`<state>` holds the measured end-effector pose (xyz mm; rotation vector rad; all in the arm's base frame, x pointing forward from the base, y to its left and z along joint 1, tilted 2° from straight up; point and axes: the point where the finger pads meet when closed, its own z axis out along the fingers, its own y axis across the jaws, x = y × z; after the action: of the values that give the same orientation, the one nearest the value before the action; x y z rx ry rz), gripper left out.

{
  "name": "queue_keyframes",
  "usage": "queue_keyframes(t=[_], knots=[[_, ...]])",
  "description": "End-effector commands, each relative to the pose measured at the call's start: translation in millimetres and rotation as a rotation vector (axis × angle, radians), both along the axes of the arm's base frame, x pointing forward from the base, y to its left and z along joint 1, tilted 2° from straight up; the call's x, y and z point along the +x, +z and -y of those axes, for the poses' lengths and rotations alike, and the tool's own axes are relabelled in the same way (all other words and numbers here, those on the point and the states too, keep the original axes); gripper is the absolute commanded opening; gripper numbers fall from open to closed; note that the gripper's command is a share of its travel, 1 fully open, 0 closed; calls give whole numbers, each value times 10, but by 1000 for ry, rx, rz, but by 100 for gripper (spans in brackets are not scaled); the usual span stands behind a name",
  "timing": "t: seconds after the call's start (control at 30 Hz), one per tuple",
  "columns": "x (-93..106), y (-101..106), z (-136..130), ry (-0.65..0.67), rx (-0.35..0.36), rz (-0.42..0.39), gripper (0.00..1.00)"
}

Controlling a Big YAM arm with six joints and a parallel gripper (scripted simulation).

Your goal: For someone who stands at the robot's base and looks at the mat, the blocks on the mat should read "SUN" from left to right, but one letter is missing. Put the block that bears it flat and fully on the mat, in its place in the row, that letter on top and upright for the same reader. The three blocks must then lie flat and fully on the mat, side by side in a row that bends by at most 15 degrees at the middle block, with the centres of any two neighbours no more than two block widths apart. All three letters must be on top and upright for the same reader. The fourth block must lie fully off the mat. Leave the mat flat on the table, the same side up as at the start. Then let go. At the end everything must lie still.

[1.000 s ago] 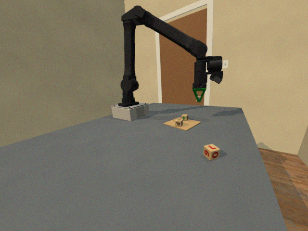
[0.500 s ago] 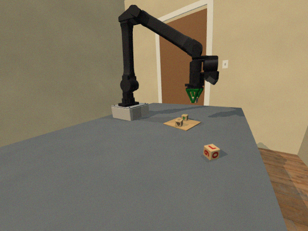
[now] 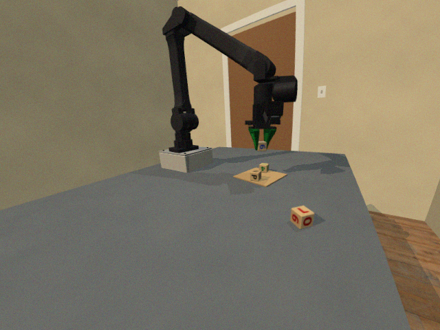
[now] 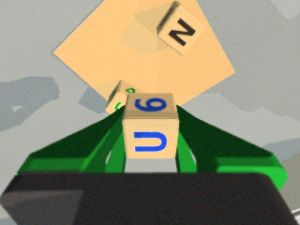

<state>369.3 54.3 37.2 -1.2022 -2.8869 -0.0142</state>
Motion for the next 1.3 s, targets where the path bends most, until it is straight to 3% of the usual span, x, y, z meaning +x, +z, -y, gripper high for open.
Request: queue_keyframes(t=[0.0, 0.07, 0.1, 0.3, 0.37, 0.43, 0.63, 0.73, 1.13, 1.2, 1.23, 1.27], knots=[[31, 176, -80, -268, 15, 42, 26], [31, 176, -80, -268, 15, 42, 26], [28, 176, -74, -387, 17, 46, 26], [50, 193, -76, -625, 18, 77, 26], [201, 298, -101, -626, 32, 105, 26], [140, 195, -91, -626, 19, 79, 26], [101, 135, -84, -625, 11, 65, 26], [-2, 17, -70, -625, 0, 41, 26], [4, -465, -74, -624, 0, 40, 26], [4, -465, -74, -624, 0, 40, 26], [235, -384, -113, -624, 21, 81, 26], [157, -481, -100, -623, 14, 67, 26]])
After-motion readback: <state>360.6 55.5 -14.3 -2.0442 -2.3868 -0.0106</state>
